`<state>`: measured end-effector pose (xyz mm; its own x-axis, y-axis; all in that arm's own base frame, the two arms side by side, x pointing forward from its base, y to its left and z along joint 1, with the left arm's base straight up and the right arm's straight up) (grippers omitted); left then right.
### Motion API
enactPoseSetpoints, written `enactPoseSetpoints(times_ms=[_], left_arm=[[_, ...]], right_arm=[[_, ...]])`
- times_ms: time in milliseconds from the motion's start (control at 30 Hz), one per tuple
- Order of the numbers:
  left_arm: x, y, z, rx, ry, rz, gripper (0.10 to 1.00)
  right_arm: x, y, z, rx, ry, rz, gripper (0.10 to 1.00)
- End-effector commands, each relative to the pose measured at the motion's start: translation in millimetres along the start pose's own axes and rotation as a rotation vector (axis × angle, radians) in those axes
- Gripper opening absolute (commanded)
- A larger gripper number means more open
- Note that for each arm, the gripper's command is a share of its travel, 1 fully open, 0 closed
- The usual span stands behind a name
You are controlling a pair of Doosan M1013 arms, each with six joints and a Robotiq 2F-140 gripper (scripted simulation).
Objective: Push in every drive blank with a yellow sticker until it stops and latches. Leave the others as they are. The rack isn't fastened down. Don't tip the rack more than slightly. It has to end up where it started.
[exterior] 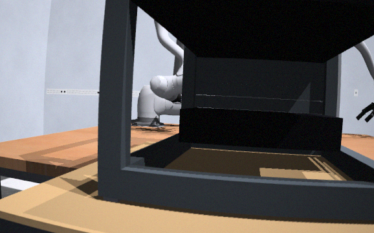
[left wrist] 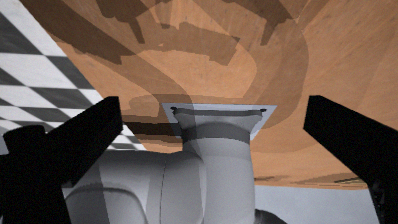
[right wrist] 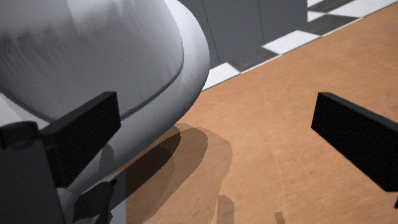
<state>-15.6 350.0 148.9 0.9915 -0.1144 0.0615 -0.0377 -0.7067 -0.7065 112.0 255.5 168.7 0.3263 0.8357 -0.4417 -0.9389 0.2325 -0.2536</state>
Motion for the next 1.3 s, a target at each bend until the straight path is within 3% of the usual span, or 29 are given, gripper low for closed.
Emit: enactPoseSetpoints(times_ms=[0, 1267], left_arm=[[-0.1, -0.4, -0.1, 0.001, 0.000, 0.000, 1.000], [-0.1, -0.4, -0.1, 0.001, 0.000, 0.000, 1.000]], right_arm=[[0.1, -0.2, 0.3, 0.000, -0.001, 0.000, 1.000], [1.9, -2.4, 1.3, 0.013, 0.002, -0.007, 1.000]])
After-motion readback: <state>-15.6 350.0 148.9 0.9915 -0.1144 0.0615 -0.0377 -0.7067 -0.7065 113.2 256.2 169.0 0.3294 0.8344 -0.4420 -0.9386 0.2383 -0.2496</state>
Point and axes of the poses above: on each arm, the point where the finger pads meet when closed, its own y axis out along the fingers, its own x axis across the jaws, z = x × y, the point moved 4 cm from there along -y, back along the fingers, and after that the axes turned 8 degrees about y, right-handed, at the moved point
